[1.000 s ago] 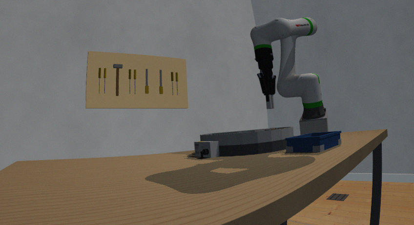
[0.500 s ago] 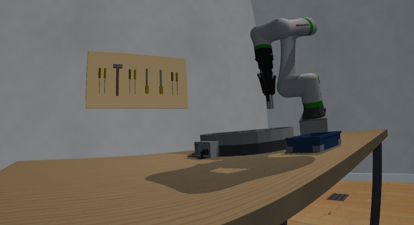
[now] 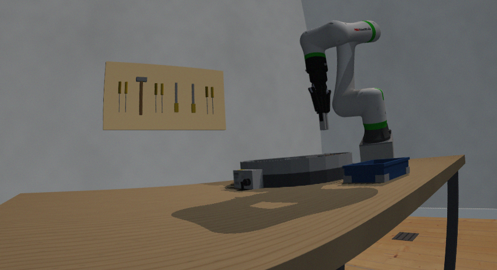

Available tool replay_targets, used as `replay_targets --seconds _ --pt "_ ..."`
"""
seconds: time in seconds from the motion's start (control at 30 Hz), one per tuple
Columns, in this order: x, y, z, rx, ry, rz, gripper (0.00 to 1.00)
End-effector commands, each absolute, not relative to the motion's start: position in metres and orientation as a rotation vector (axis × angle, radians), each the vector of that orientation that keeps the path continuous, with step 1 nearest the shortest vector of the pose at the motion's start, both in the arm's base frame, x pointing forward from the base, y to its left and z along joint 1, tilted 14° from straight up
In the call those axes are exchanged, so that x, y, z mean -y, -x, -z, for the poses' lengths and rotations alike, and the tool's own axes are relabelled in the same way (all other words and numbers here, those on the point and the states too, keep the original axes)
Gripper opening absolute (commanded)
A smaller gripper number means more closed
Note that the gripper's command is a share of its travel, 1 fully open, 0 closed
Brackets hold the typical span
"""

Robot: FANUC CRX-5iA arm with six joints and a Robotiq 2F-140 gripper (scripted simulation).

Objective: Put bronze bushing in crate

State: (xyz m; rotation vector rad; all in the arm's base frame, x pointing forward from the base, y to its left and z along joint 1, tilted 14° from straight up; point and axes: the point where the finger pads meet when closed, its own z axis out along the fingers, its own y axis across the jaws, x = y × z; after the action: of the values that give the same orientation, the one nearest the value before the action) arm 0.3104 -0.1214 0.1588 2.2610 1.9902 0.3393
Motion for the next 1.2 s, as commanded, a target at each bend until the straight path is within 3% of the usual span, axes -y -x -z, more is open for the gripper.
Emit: replay_targets --seconds 0.0,0.53,1.17 --pt "0.121 -0.312 -0.161 -1.986 -2.266 -0.345 0.06" --pt "0.113 -0.339 -0.184 -1.929 -2.340 -0.418 0.06" --pt "0.098 -0.419 -0.246 -1.774 -2.517 -0.629 0.06"
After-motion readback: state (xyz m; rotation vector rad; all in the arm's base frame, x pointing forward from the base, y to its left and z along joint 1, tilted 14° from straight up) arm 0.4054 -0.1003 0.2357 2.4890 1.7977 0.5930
